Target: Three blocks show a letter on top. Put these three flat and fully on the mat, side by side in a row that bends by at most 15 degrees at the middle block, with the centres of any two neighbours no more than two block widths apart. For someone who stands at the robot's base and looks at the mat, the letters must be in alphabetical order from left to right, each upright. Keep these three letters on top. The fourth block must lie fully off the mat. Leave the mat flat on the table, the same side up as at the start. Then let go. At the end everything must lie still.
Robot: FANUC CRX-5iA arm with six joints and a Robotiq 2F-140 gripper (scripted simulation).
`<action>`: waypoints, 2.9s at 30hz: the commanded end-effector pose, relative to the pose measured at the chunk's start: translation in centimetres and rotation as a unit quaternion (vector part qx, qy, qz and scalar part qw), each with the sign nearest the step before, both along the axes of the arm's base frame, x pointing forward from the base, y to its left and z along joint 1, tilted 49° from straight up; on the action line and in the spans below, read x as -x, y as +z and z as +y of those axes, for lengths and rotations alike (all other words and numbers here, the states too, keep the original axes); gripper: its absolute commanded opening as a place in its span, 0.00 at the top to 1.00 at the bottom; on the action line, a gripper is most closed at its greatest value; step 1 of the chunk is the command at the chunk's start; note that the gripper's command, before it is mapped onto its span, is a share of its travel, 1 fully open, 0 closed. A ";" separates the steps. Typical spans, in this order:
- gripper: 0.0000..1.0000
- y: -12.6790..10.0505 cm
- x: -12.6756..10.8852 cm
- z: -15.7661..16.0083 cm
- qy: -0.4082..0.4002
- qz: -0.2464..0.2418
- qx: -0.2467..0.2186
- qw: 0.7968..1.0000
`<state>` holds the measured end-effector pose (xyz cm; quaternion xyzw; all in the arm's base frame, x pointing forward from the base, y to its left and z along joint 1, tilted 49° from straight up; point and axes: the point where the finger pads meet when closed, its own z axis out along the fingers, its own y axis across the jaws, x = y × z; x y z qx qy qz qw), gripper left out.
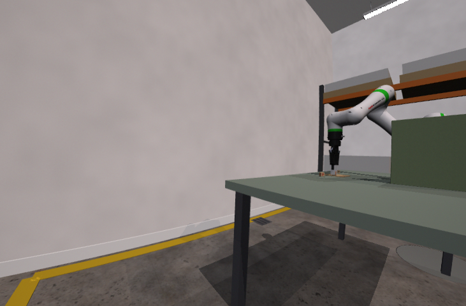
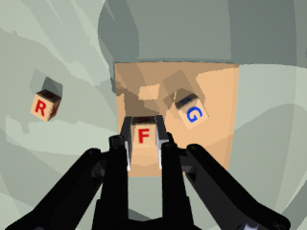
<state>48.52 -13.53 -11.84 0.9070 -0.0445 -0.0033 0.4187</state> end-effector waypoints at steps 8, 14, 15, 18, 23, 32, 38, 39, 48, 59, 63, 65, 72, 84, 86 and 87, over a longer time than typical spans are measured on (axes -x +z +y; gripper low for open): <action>0.87 0.0 0.0 0.0 0.000 0.000 0.000 1.000; 0.87 0.0 0.0 0.0 0.000 0.000 0.000 1.000; 0.87 0.0 0.0 0.0 0.000 0.000 0.000 1.000; 0.87 -0.1 0.0 -0.1 0.000 0.000 0.000 1.000; 0.87 -0.2 0.0 -0.2 0.000 0.000 0.000 1.000; 0.87 -0.3 0.0 -0.3 0.000 0.000 0.000 1.000; 0.87 -0.3 0.0 -0.3 0.000 0.000 0.000 1.000; 0.87 -0.3 0.0 -0.3 0.000 0.000 0.000 1.000; 0.87 -0.3 0.0 -0.3 0.000 0.000 0.000 1.000; 0.87 -0.3 0.0 -0.3 0.000 0.000 0.000 1.000; 0.87 -0.3 0.0 -0.3 0.000 0.000 0.000 1.000; 0.87 -0.3 0.0 -0.3 0.000 0.000 0.000 1.000; 0.85 -0.3 0.0 -0.3 0.000 0.000 0.000 1.000; 0.75 -0.3 0.0 -0.3 0.000 0.000 0.000 1.000; 0.75 -0.3 0.0 -0.3 0.000 0.000 0.000 1.000; 0.75 -0.3 0.0 -0.3 0.000 0.000 0.000 1.000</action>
